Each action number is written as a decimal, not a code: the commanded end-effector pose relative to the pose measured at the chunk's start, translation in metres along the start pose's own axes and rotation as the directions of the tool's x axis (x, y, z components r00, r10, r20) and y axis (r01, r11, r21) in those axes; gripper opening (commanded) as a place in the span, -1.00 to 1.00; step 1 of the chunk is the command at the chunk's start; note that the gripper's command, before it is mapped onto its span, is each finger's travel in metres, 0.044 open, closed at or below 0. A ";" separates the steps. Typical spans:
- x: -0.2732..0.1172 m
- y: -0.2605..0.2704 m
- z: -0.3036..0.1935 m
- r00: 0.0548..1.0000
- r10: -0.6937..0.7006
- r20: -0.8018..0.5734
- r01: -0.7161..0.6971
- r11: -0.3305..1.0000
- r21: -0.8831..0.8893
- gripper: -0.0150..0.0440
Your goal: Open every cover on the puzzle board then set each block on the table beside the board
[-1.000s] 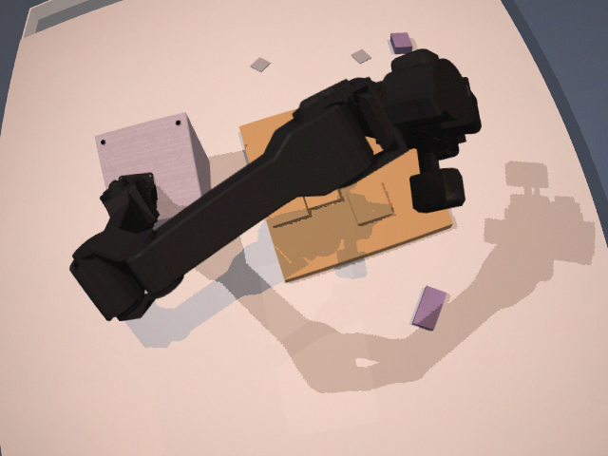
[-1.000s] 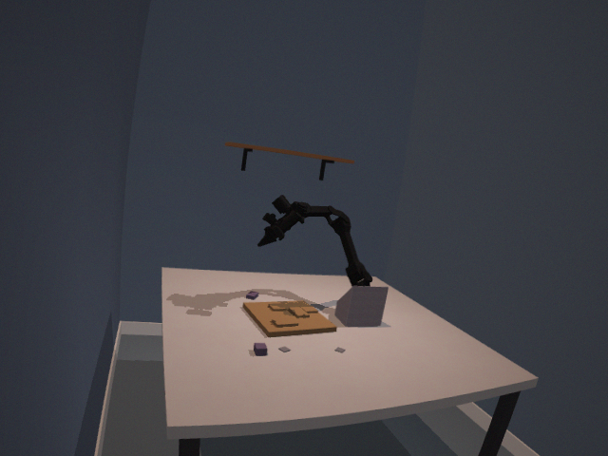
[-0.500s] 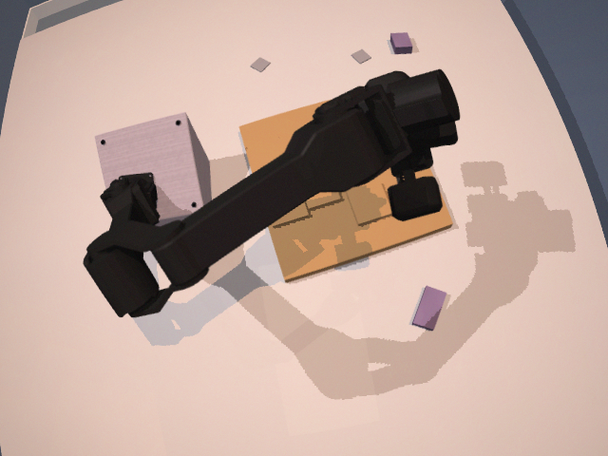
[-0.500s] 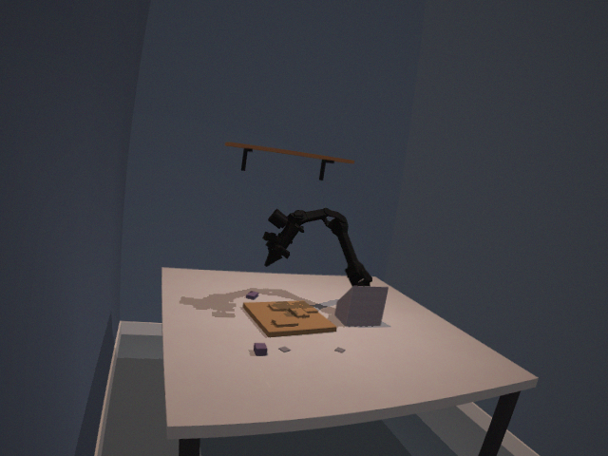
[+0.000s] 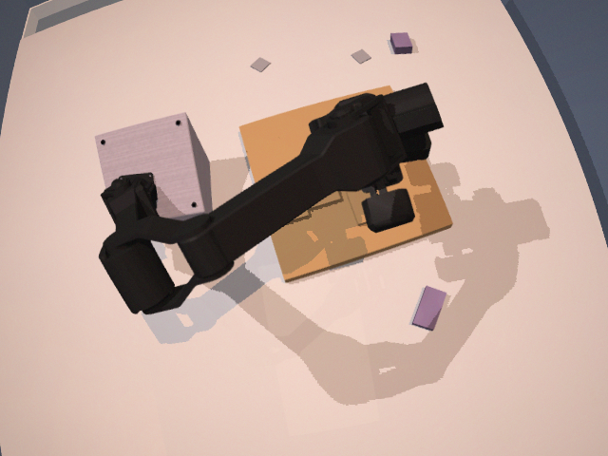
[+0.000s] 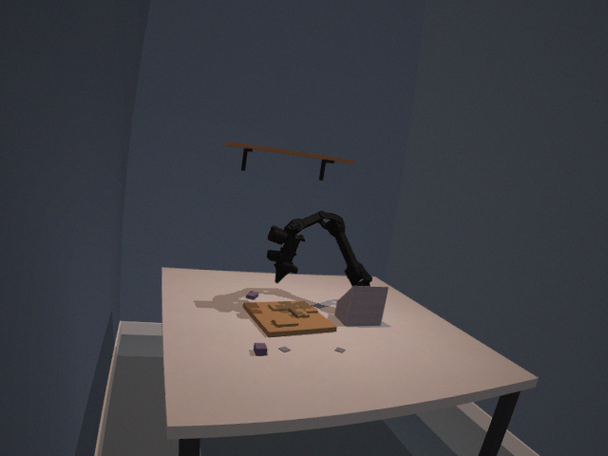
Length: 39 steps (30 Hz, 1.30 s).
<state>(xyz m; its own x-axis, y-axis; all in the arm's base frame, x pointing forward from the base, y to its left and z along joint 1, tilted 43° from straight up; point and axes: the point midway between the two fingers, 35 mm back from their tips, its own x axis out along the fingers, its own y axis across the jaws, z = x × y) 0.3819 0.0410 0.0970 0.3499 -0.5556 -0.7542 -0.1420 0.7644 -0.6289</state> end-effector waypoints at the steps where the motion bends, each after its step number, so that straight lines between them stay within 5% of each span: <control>1: 0.015 0.002 -0.023 0.995 -0.019 -0.096 0.016 0.999 -0.032 -0.49; 11: 0.034 0.001 -0.067 0.961 -0.057 -0.271 0.031 0.995 -0.100 -0.49; 39: 0.035 0.001 -0.068 0.960 -0.058 -0.274 0.031 0.994 -0.101 -0.49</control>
<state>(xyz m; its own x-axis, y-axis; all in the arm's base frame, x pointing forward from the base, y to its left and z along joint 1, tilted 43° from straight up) 0.3319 0.0013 0.0577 0.0935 -0.6621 -0.7435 -0.2278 0.7128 -0.6634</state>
